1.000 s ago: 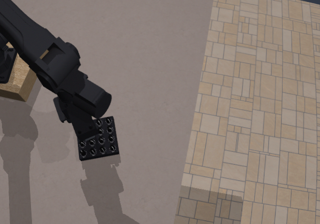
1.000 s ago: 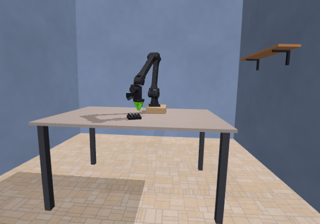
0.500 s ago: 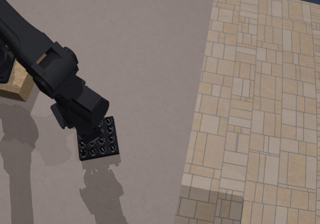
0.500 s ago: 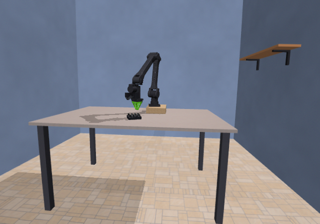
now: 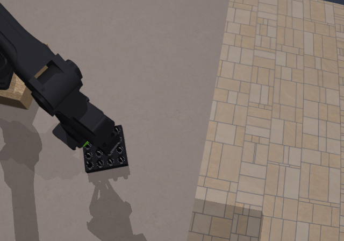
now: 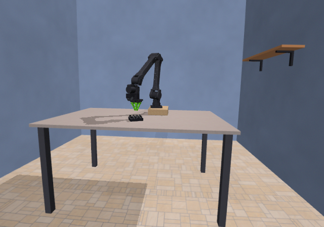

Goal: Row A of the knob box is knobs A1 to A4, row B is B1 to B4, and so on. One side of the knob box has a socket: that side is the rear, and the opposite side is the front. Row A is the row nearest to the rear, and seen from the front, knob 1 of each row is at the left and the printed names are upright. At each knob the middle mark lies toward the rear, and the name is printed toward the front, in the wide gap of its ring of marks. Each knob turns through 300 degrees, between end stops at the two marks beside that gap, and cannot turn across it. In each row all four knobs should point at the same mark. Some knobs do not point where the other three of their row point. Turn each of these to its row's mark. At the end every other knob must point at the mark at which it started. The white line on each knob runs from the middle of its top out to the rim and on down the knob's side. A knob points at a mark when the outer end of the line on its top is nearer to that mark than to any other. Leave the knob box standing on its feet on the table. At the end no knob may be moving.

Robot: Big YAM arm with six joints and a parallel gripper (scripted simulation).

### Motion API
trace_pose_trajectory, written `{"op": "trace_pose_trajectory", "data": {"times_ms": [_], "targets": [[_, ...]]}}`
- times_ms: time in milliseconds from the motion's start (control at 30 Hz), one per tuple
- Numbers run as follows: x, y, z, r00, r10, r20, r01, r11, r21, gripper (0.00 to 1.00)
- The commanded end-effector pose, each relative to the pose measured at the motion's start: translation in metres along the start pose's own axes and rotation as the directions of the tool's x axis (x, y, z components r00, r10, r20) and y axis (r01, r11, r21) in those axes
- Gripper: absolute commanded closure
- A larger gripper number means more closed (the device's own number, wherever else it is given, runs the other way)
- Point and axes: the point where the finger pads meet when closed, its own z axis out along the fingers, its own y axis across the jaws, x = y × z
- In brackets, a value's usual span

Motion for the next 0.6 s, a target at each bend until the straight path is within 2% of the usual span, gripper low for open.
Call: {"op": "trace_pose_trajectory", "data": {"times_ms": [0,133,200,233,567], "targets": [[-0.028,-0.007,-0.017,0.988,-0.152,0.040,0.153,0.988,-0.002,0.81],[-0.031,-0.012,-0.018,0.968,-0.248,0.040,0.248,0.969,0.003,0.81],[-0.031,-0.012,-0.018,0.968,-0.248,0.040,0.248,0.969,0.003,0.81],[-0.033,-0.016,-0.019,0.951,-0.307,0.040,0.307,0.952,0.005,0.81],[-0.040,-0.030,-0.023,0.849,-0.526,0.037,0.526,0.850,0.016,0.81]]}}
